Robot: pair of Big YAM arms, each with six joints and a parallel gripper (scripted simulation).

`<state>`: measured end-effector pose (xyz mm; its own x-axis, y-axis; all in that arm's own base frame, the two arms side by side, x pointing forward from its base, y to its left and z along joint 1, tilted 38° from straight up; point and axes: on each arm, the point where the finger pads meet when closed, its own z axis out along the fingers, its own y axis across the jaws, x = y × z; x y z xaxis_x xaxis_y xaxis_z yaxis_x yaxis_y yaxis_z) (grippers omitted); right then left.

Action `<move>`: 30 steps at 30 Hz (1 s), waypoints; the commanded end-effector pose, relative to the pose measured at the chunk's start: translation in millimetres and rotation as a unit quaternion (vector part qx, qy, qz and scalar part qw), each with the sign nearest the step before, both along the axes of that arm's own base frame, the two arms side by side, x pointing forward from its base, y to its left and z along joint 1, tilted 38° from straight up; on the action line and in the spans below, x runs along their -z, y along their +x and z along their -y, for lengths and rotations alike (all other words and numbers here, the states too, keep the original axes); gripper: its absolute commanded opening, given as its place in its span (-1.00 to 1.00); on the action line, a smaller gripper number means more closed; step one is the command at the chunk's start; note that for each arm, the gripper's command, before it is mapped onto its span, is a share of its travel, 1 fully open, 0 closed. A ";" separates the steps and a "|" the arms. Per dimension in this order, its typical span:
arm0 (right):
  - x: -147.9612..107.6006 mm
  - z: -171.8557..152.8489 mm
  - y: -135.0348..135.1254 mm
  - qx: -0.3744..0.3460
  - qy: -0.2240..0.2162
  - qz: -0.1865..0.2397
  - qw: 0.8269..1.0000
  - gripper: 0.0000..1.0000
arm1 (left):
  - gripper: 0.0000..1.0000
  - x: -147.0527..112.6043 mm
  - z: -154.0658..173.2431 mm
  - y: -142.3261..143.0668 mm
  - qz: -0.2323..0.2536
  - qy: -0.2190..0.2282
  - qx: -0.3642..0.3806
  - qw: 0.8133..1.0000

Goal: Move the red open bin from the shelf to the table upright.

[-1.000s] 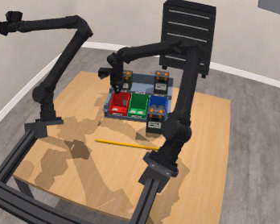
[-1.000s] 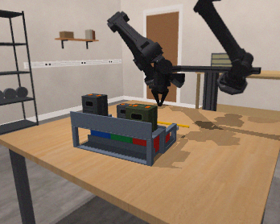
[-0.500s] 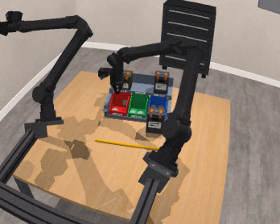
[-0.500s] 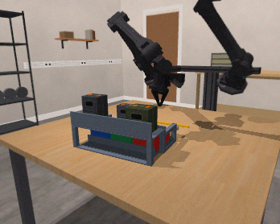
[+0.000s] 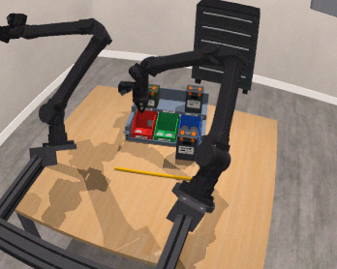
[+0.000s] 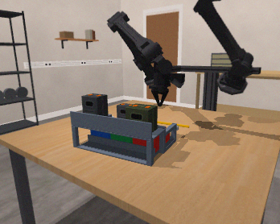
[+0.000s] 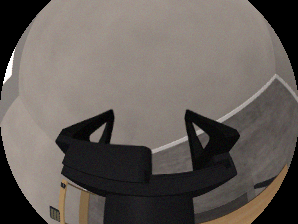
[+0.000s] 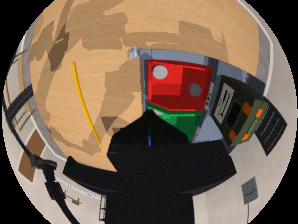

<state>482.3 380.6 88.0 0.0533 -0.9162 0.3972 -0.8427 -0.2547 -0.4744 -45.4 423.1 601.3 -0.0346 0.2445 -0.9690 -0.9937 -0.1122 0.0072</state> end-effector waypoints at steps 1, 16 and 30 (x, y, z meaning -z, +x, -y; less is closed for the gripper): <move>-14.7 -9.1 9.2 -0.002 0.008 0.005 1.000 -1.00 | 1.00 -37.5 14.1 -3.0 0.001 0.026 -0.003 1.000; -14.9 -9.1 9.3 -0.002 0.008 0.005 1.000 -1.00 | 1.00 -37.5 14.1 -3.0 0.001 0.026 -0.003 1.000; 6.2 -8.4 21.7 -0.017 0.019 0.017 1.000 -1.00 | 1.00 -37.5 14.1 -3.0 0.001 0.026 -0.003 1.000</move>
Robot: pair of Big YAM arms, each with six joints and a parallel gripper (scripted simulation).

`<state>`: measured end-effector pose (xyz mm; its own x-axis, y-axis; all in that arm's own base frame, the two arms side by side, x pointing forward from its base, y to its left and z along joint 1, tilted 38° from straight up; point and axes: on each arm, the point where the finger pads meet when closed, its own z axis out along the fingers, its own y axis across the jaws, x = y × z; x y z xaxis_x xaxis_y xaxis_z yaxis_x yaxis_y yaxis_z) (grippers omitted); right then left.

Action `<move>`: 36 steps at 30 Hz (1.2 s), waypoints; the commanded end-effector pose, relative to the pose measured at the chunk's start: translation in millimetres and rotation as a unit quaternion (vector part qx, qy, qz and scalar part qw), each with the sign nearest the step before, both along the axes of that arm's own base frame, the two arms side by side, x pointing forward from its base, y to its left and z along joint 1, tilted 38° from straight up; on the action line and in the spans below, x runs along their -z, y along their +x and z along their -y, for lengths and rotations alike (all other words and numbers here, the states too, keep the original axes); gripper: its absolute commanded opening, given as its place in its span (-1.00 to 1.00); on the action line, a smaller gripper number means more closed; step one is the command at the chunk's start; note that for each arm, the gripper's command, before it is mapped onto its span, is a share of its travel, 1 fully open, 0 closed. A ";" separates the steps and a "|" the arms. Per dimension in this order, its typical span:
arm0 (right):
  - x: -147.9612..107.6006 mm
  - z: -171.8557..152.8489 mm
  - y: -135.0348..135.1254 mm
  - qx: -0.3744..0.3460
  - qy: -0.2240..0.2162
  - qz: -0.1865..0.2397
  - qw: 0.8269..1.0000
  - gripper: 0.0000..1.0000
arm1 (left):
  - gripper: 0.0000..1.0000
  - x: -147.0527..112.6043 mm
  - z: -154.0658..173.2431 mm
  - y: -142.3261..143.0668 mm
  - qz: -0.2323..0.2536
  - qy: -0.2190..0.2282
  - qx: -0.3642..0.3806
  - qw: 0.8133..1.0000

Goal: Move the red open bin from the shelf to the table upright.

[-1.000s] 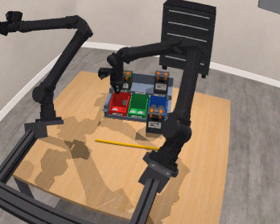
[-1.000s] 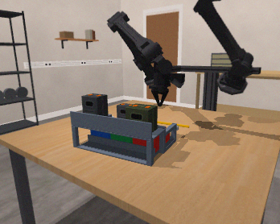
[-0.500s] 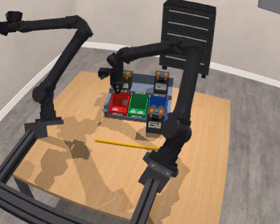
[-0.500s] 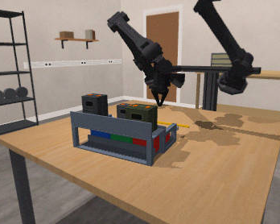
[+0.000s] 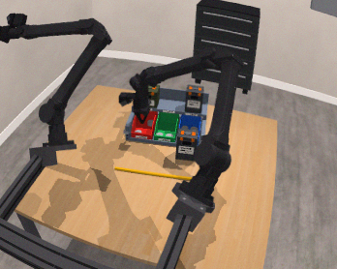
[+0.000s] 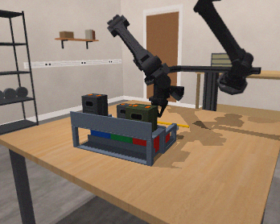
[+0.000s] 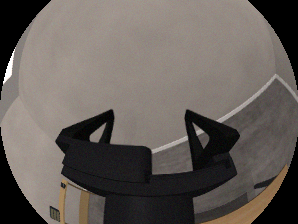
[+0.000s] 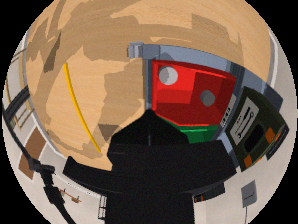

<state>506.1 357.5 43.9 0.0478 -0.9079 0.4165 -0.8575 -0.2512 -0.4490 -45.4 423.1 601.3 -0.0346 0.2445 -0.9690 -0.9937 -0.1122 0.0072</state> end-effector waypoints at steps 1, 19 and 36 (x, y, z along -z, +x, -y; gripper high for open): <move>-38.0 -31.4 -2.1 -0.025 0.030 0.029 0.999 -1.00 | 1.00 -37.5 14.1 -3.0 0.001 0.026 -0.003 1.000; -25.5 -19.6 -2.1 -0.017 0.023 0.022 0.999 -1.00 | 1.00 -37.5 14.1 -3.0 0.001 0.026 -0.003 1.000; -31.1 -24.9 -5.0 -0.021 0.027 0.028 0.999 -1.00 | 1.00 -37.5 14.1 -3.0 0.001 0.026 -0.003 1.000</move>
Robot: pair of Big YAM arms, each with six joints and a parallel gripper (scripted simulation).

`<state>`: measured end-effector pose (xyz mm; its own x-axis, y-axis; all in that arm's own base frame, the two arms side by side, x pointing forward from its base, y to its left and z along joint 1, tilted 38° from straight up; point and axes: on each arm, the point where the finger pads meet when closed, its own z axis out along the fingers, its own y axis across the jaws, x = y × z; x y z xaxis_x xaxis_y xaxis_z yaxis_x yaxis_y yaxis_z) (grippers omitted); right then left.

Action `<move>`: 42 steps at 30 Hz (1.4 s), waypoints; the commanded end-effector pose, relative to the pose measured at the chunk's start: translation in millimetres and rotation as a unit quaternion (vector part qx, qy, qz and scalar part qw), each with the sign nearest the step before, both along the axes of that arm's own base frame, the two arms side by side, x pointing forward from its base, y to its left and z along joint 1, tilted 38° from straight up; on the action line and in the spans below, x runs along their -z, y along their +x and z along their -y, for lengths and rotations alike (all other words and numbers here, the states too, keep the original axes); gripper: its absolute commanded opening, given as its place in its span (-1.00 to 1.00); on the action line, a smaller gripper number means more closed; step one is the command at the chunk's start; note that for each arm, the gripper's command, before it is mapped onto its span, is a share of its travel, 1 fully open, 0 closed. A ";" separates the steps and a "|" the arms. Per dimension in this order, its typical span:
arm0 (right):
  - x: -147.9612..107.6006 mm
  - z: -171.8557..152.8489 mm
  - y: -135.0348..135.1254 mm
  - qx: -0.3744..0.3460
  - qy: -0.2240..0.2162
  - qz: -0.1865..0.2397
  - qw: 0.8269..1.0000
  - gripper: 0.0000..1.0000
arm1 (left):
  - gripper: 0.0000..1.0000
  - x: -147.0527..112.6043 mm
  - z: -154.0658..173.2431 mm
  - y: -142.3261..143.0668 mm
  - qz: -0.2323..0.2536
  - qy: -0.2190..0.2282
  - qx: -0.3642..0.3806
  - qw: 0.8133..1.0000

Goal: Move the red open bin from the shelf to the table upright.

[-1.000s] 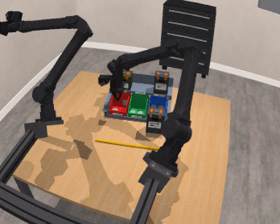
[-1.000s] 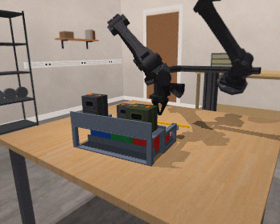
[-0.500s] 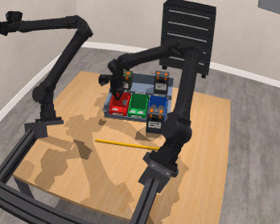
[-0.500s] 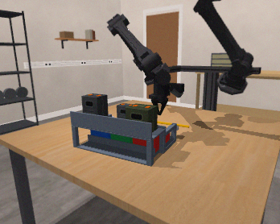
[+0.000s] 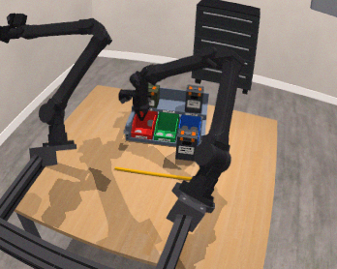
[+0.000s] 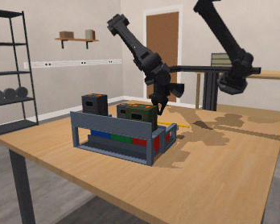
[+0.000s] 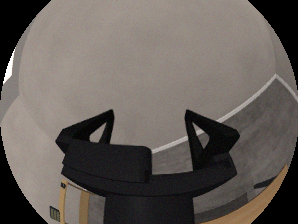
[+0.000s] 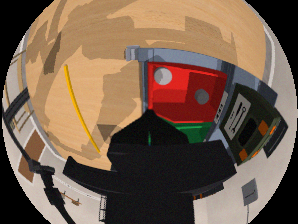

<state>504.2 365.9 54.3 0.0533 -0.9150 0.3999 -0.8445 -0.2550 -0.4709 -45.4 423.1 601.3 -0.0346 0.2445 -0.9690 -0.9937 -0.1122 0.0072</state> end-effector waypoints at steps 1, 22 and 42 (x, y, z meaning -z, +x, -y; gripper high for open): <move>-21.9 -17.6 -2.6 -0.014 0.019 0.019 1.000 -1.00 | 1.00 -37.5 14.1 -3.0 0.001 0.026 -0.003 1.000; -20.5 -16.8 -7.4 -0.015 0.012 0.014 1.000 0.81 | 1.00 -37.5 14.1 -3.0 0.001 0.026 -0.003 1.000; -26.6 -19.7 -0.5 -0.014 0.020 0.023 0.999 0.81 | 1.00 -37.5 14.1 -3.0 0.001 0.026 -0.003 1.000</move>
